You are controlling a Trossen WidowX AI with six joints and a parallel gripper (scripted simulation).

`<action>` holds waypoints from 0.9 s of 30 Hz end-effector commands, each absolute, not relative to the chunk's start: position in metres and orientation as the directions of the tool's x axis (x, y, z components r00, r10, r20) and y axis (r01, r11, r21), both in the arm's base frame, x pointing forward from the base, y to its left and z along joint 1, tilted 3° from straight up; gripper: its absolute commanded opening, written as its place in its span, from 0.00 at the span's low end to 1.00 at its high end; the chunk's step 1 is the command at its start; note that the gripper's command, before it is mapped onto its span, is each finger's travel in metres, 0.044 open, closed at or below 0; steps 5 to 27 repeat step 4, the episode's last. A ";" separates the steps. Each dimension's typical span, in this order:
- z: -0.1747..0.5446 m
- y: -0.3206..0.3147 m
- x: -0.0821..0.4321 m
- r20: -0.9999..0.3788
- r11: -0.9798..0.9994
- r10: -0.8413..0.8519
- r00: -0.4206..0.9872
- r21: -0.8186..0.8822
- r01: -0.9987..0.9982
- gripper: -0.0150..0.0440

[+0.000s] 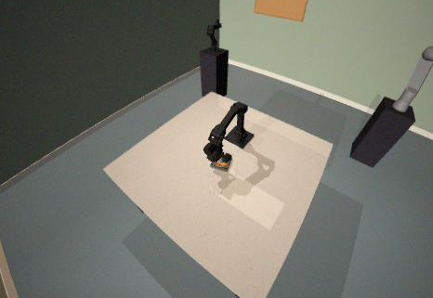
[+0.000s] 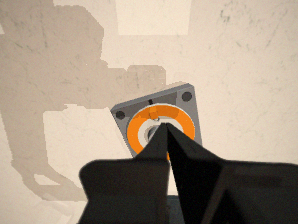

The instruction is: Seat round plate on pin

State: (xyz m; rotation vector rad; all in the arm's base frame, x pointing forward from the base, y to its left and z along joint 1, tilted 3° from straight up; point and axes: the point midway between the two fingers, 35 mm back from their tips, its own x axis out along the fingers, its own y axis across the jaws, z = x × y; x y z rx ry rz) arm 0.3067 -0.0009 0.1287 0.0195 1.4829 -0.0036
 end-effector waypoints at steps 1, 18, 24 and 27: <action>0.127 -0.001 0.306 -0.996 1.000 0.009 0.085 0.011 0.014 0.25; 0.127 -0.001 0.306 -0.996 1.000 0.009 0.085 0.011 0.014 0.25; 0.127 -0.001 0.306 -0.996 1.000 0.009 0.085 0.011 0.014 0.25; 0.127 -0.001 0.306 -0.996 1.000 0.009 0.085 0.011 0.014 0.25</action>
